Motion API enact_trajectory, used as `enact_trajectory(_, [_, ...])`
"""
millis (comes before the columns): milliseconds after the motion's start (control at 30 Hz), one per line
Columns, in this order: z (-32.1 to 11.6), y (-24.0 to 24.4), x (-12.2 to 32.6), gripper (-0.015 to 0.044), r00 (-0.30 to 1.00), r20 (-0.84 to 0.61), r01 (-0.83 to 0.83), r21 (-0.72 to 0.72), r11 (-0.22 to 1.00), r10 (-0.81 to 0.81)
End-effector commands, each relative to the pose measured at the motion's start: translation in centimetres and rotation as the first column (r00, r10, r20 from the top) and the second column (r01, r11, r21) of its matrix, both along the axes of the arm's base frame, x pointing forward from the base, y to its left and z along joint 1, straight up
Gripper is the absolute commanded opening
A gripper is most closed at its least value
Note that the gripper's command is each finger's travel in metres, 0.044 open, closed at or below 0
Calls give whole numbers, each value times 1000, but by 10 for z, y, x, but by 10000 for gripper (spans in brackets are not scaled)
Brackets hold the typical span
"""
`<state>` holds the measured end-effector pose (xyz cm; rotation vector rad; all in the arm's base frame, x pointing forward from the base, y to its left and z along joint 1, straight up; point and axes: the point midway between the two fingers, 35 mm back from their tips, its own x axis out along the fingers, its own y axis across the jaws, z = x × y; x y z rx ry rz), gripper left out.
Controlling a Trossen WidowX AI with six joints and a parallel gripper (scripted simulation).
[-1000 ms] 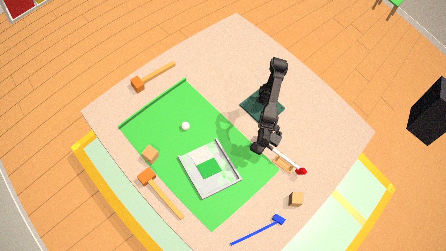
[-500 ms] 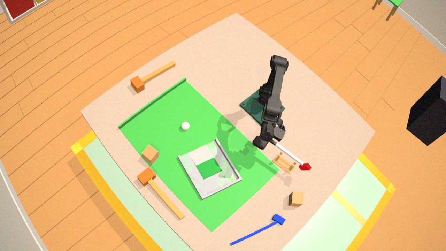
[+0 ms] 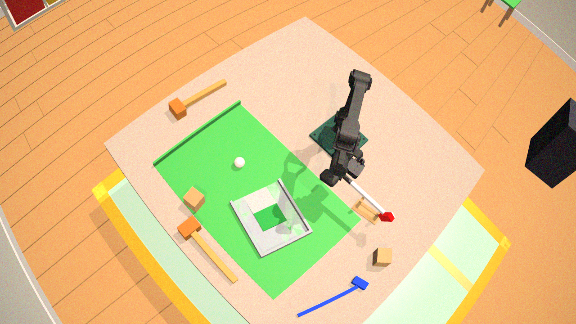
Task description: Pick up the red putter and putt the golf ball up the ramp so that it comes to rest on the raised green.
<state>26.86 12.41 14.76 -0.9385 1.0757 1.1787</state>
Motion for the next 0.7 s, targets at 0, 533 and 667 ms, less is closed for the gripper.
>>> enact_trajectory(0, [3,-22,8,0,993,-3,116,-8,993,-116])
enact_trajectory(533, [8,-101,19,0,876,-22,482,-11,876,-482])
enact_trajectory(667, [9,-121,19,0,822,-28,568,-20,823,-568])
